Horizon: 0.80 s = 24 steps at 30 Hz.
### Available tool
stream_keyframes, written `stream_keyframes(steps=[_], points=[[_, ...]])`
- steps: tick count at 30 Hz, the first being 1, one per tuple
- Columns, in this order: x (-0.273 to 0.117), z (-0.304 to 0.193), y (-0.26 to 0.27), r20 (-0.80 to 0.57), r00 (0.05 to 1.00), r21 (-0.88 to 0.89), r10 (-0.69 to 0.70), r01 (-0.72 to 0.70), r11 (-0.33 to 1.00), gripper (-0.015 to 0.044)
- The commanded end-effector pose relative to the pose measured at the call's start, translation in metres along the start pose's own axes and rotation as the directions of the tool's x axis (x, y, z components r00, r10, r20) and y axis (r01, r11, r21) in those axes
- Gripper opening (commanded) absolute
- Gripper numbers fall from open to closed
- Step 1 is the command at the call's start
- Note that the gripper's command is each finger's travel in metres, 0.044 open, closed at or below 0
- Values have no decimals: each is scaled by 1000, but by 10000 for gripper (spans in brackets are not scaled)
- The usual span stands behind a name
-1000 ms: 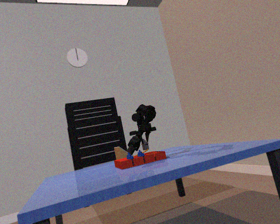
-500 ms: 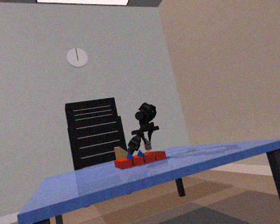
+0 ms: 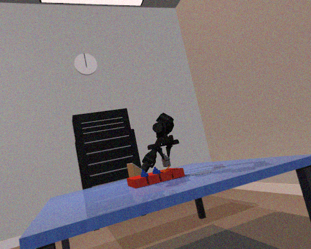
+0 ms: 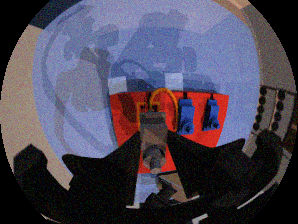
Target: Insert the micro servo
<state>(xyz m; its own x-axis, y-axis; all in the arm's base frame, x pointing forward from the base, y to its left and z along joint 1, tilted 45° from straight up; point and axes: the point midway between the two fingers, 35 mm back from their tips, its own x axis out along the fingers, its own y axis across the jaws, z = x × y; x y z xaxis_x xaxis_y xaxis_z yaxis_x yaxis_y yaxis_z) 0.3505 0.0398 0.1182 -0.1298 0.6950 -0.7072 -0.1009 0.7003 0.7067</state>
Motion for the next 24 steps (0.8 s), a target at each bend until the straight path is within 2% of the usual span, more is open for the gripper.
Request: stream_keyframes(steps=[1,24], points=[[0,4,1,11,1000,0,-2,2,1000,0],[18,4,1,11,1000,-1,-1,1,1000,0]])
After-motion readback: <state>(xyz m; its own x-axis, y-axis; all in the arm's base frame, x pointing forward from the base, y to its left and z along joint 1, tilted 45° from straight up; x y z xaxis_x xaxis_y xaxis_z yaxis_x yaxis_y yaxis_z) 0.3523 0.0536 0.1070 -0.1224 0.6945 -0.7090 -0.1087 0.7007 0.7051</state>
